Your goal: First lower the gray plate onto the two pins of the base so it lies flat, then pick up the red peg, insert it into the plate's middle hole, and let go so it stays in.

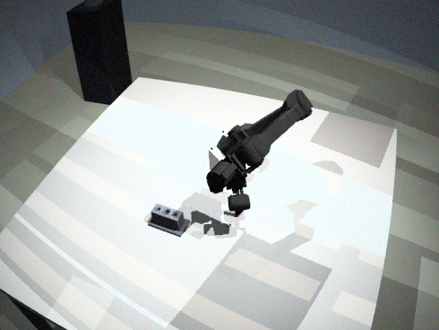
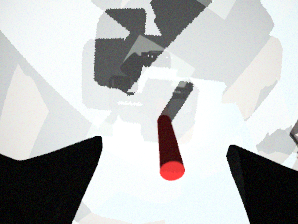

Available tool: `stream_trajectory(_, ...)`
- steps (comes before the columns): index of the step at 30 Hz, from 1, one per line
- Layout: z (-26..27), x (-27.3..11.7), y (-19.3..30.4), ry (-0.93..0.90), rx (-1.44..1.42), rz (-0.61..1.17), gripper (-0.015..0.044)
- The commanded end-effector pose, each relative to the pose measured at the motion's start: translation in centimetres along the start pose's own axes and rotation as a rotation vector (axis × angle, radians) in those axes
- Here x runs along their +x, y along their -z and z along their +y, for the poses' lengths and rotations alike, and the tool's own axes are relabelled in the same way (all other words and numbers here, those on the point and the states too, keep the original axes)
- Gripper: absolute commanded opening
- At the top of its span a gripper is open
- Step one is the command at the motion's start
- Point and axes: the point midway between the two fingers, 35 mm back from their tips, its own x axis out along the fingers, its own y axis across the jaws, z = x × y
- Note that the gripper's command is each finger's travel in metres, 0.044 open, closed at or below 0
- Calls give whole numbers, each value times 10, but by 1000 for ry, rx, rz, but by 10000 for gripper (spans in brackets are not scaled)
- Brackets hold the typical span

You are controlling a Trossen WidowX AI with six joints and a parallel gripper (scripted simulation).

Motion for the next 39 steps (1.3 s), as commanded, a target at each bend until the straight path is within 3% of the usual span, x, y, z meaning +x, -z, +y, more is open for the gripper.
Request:
stream_trajectory(1, 0, 7, 1, -2, 2, 5, 440)
stream_trajectory(9, -1, 17, 2, -3, 1, 7, 440)
stream_trajectory(24, -1, 17, 2, -3, 1, 7, 46)
stream_trajectory(31, -1, 17, 2, -3, 1, 7, 0)
stream_trajectory(39, 1, 7, 0, -6, 10, 2, 0)
